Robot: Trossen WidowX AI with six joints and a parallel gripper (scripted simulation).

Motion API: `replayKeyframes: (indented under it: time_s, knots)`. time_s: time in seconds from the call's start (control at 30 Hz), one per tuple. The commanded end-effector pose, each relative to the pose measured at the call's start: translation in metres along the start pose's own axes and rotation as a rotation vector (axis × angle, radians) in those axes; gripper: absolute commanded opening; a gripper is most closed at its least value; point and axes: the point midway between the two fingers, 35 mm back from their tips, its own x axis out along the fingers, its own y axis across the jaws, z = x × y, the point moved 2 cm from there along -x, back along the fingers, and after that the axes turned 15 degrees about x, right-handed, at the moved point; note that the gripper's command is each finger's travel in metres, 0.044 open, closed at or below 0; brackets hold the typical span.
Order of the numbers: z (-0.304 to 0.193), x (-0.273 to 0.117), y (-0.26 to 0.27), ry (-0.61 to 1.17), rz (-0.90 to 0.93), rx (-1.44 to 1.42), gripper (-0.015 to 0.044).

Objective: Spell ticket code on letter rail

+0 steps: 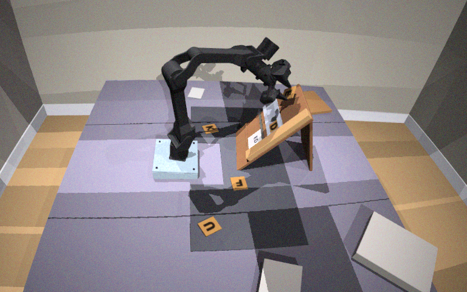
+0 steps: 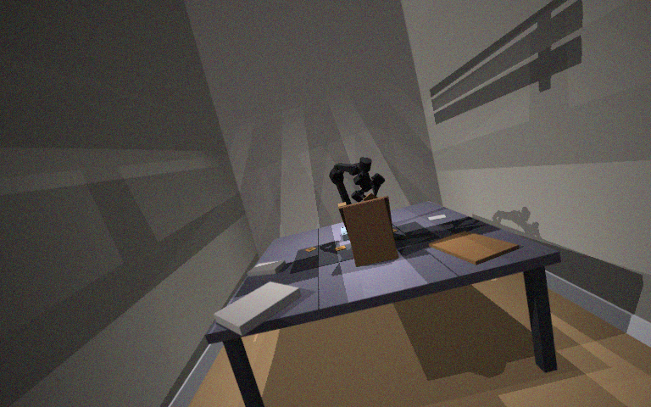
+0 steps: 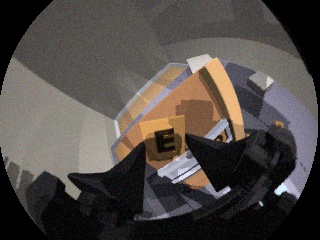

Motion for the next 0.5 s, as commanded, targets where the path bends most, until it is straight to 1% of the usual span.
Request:
replayKeyframes:
  time_s: [0.0, 0.47]
  knots:
    - [-0.018, 0.002, 0.008, 0.017, -0.003, -0.052, 0.0]
    - [-0.102, 0.0, 0.029, 0.055, -0.045, -0.283, 0.0]
